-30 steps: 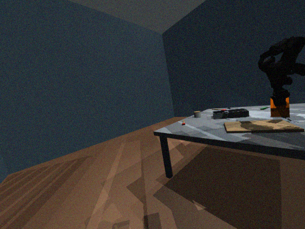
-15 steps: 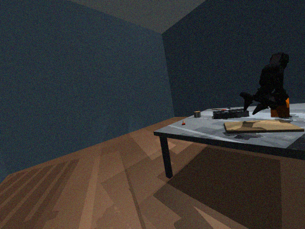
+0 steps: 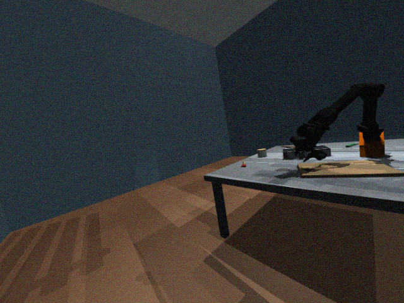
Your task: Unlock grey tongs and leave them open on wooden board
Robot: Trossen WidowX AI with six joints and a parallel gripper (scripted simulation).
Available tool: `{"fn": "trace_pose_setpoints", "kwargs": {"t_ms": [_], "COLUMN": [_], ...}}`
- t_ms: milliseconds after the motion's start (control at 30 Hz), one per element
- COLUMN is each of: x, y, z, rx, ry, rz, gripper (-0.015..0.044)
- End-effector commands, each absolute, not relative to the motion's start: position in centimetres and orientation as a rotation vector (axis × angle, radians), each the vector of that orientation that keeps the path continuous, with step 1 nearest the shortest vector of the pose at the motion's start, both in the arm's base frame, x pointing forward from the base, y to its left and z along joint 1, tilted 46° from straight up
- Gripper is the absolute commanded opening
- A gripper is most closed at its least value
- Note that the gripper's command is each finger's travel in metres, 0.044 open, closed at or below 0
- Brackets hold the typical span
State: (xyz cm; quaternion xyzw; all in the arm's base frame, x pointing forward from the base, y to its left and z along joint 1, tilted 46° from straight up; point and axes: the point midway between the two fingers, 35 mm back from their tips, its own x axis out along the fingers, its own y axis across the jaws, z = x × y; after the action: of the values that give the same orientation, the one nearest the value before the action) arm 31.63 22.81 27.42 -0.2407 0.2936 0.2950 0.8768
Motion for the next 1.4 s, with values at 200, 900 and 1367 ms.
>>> {"fn": "trace_pose_setpoints", "kwargs": {"t_ms": [200, 900, 1367], "x": [40.5, 36.0, 34.4], "y": [11.9, -11.7, -11.8], "z": [17.3, -2.0, -2.5], "rx": [0.179, 2.032, 2.126], "ry": [0.922, 1.057, 1.055], "rz": [0.286, -0.374, -0.392], "gripper": [0.026, 0.026, 0.026]}}
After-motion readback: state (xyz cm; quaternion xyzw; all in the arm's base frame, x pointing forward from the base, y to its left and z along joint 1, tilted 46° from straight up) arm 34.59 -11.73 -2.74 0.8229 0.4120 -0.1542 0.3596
